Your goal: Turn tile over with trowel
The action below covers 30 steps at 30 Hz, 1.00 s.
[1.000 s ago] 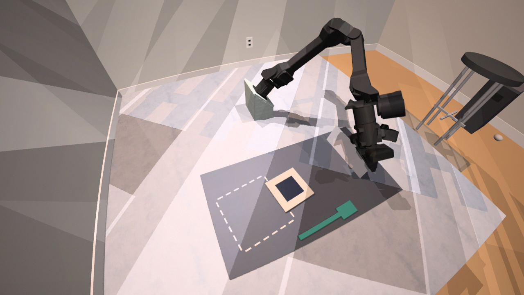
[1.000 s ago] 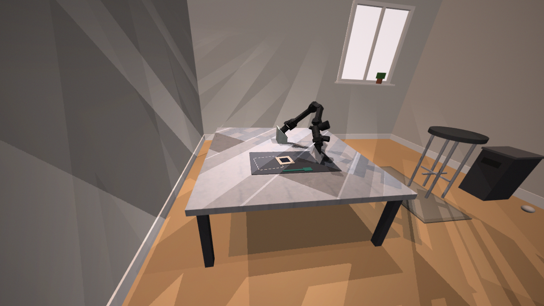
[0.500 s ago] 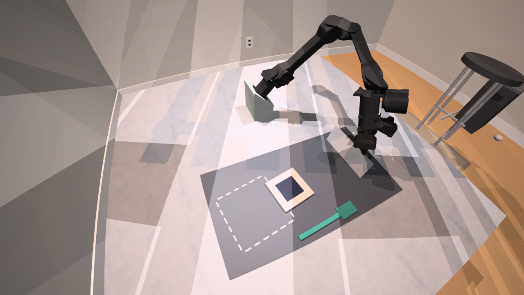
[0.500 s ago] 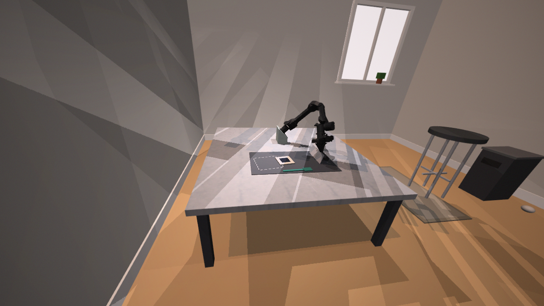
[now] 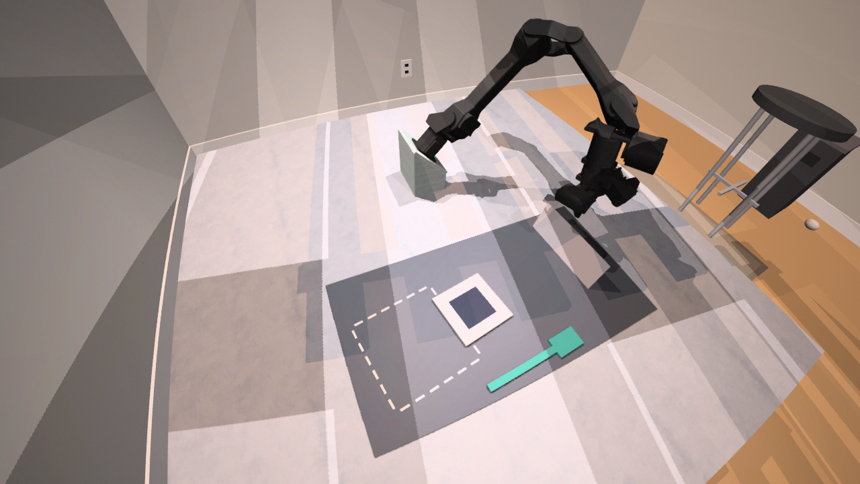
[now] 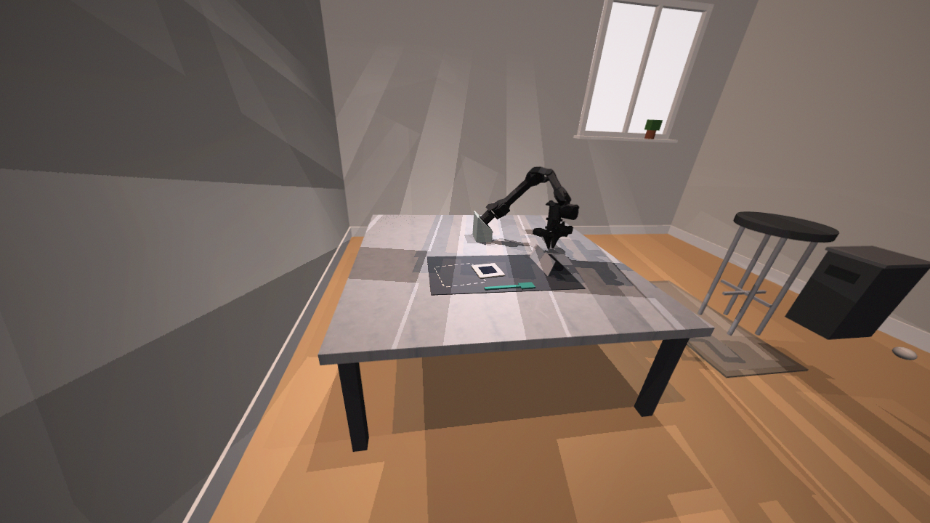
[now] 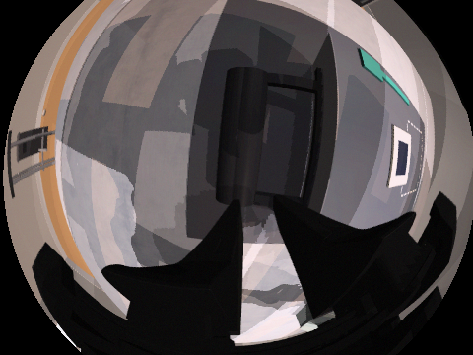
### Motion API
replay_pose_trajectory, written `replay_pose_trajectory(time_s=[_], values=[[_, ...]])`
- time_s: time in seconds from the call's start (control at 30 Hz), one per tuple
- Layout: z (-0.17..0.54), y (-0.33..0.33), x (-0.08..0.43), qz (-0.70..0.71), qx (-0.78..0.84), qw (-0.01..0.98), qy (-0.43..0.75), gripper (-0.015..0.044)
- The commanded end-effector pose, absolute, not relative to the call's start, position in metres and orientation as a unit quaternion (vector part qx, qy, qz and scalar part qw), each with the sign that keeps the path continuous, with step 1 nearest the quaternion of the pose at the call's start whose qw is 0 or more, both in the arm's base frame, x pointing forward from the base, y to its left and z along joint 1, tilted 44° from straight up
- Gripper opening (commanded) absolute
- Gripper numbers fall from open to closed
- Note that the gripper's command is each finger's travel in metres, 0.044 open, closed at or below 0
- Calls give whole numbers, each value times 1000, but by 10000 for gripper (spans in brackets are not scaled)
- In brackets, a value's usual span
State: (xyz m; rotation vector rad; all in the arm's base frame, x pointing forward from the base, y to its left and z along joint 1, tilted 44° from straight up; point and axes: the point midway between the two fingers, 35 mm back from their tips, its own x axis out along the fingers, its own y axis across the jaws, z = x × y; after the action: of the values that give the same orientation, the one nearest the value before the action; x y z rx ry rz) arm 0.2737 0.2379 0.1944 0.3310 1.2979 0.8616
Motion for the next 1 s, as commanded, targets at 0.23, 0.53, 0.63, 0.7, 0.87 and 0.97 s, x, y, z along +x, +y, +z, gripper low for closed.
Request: replay_pose_trajectory(time_s=[0.23, 0.53, 0.63, 0.7, 0.87, 0.97], values=[[215, 238, 229, 339, 196, 643, 658, 100], [204, 234, 231, 339, 196, 643, 658, 100], [199, 233, 232, 339, 195, 643, 658, 100], [196, 232, 232, 339, 195, 643, 658, 100], [188, 230, 233, 339, 196, 643, 658, 100], [184, 228, 233, 339, 196, 643, 658, 100]])
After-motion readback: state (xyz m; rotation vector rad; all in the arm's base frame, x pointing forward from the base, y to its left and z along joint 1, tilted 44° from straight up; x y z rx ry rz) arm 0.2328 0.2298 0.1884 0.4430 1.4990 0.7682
